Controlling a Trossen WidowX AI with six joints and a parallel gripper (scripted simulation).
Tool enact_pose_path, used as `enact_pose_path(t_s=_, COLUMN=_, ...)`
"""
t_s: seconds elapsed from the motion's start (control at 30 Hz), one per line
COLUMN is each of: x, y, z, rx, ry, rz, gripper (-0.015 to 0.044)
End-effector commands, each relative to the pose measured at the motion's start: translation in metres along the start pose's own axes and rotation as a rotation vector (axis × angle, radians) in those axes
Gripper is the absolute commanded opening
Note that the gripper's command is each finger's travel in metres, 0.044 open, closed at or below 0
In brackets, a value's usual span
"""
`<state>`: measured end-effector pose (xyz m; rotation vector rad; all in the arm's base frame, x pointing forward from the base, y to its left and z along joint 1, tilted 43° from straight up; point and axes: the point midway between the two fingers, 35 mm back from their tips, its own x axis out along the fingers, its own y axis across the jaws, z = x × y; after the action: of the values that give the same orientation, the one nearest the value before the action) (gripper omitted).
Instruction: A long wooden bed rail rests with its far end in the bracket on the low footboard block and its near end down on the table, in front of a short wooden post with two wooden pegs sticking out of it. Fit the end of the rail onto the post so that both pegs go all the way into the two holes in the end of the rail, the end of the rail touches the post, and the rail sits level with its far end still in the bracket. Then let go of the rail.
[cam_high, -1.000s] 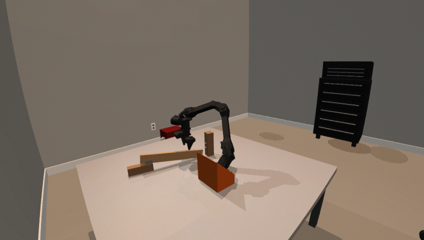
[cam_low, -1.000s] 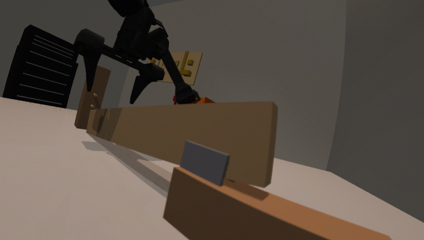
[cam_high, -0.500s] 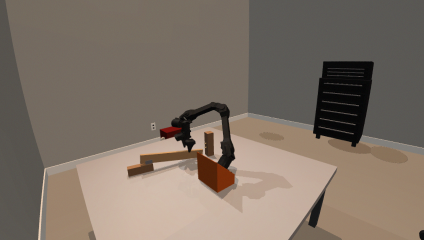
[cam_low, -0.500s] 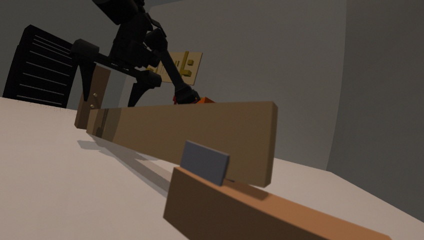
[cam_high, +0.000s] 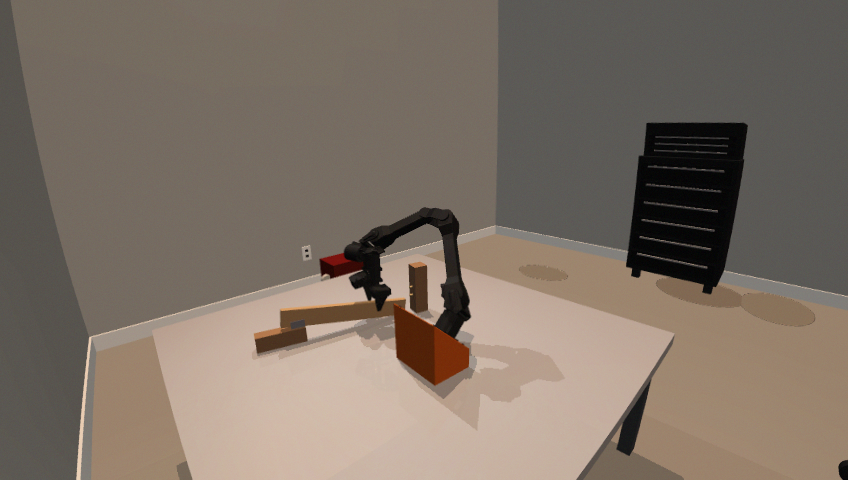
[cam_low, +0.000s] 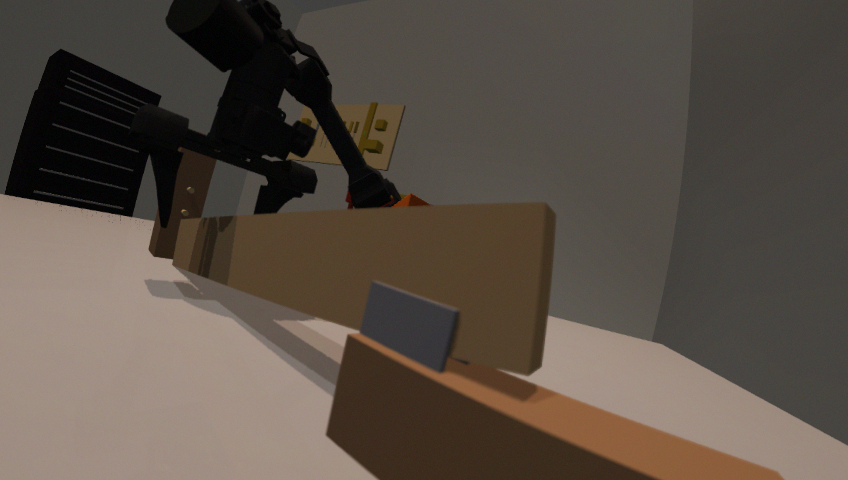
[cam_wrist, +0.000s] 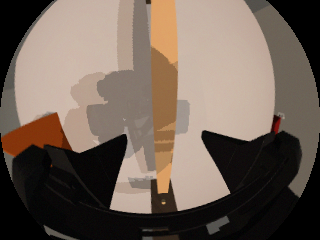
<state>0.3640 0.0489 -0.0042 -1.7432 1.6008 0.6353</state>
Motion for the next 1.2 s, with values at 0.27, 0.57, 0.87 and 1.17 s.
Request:
enact_pose_path(t_s=0.27, x=0.023, y=0.004, z=-0.001, rx=-0.011, ry=0.011, rz=0.009, gripper=0.0440)
enact_pose_path(t_s=0.57, x=0.030, y=0.004, z=-0.001, rx=-0.011, ry=0.012, rz=0.009, gripper=0.0361)
enact_pose_path(t_s=0.87, x=0.030, y=0.004, z=-0.001, rx=-0.011, ry=0.012, rz=0.009, gripper=0.0125)
enact_pose_path(t_s=1.17, x=0.030, y=0.004, z=-0.001, rx=-0.011, ry=0.012, rz=0.009, gripper=0.0026)
